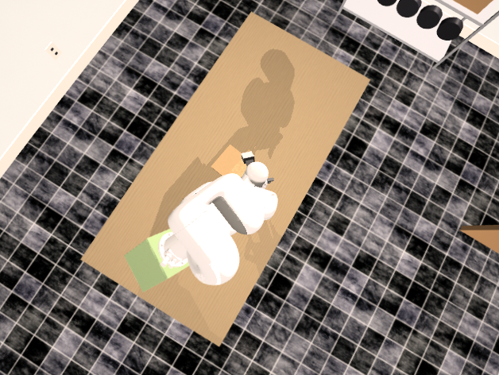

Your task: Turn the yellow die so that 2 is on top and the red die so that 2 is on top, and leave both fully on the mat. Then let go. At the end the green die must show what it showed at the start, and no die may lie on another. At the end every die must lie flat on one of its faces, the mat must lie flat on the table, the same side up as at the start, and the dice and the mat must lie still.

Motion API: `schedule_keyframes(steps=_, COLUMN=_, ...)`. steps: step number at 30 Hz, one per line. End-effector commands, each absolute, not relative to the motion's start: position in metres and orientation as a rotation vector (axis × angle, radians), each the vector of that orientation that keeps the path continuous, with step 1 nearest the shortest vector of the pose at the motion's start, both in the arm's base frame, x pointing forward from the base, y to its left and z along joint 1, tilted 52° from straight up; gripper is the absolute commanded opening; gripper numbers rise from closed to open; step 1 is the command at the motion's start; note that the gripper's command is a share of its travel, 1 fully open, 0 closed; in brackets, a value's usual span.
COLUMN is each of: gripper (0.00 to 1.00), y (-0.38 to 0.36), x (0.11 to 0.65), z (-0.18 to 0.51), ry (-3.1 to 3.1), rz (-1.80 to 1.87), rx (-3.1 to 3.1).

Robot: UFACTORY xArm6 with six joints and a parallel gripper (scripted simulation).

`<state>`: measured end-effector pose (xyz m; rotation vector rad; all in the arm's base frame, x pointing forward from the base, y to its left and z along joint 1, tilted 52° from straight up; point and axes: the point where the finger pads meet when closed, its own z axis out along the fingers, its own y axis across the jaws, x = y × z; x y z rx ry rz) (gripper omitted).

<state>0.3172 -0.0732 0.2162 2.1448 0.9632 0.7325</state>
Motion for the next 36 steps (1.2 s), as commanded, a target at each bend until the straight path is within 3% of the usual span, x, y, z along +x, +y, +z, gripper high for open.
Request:
schedule_keyframes(steps=1, gripper=1.0, y=-0.075, x=0.321, z=0.215, ry=0.962, rz=0.734, rx=2.142)
schedule_keyframes(steps=36, gripper=1.0, y=-0.086, x=0.345, z=0.193, ry=0.962, rz=0.734, rx=2.143)
